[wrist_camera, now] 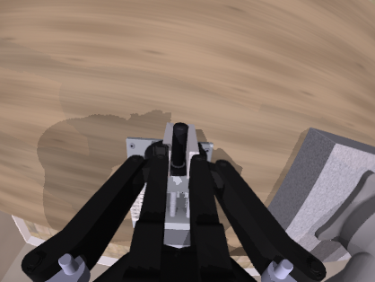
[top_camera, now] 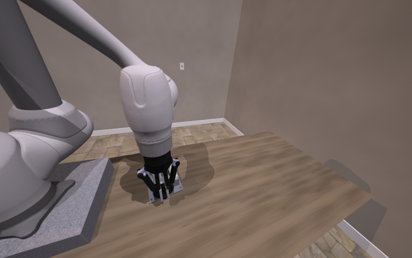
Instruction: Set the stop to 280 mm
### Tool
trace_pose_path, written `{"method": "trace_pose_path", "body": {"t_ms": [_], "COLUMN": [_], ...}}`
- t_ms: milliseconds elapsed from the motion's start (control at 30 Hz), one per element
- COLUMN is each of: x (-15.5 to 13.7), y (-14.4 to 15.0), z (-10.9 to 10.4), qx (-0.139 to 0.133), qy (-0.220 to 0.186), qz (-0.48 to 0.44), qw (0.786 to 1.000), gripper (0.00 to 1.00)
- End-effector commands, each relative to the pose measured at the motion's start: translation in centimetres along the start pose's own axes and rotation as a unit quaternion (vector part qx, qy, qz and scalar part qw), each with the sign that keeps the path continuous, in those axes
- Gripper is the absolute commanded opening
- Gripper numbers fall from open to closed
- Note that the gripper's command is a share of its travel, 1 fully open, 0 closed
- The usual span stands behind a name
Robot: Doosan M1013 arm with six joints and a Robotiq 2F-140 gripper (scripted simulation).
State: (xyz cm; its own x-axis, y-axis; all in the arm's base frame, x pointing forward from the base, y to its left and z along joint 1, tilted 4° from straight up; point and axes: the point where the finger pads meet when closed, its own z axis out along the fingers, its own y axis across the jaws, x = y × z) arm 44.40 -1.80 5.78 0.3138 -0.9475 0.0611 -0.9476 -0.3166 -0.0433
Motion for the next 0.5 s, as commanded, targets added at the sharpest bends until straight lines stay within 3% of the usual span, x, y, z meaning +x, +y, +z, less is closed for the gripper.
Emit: {"method": "trace_pose_path", "body": {"t_ms": [0,467], "x": [0.0,0.0], "y": [0.7,2.3], "z": [0.2,1.6], "qx": [-0.001,-0.001], "qy": [0.000,0.000], "qz": [-0.001,-0.001], "qw": [1.000,1.000], "gripper": [0.04,0.04]}}
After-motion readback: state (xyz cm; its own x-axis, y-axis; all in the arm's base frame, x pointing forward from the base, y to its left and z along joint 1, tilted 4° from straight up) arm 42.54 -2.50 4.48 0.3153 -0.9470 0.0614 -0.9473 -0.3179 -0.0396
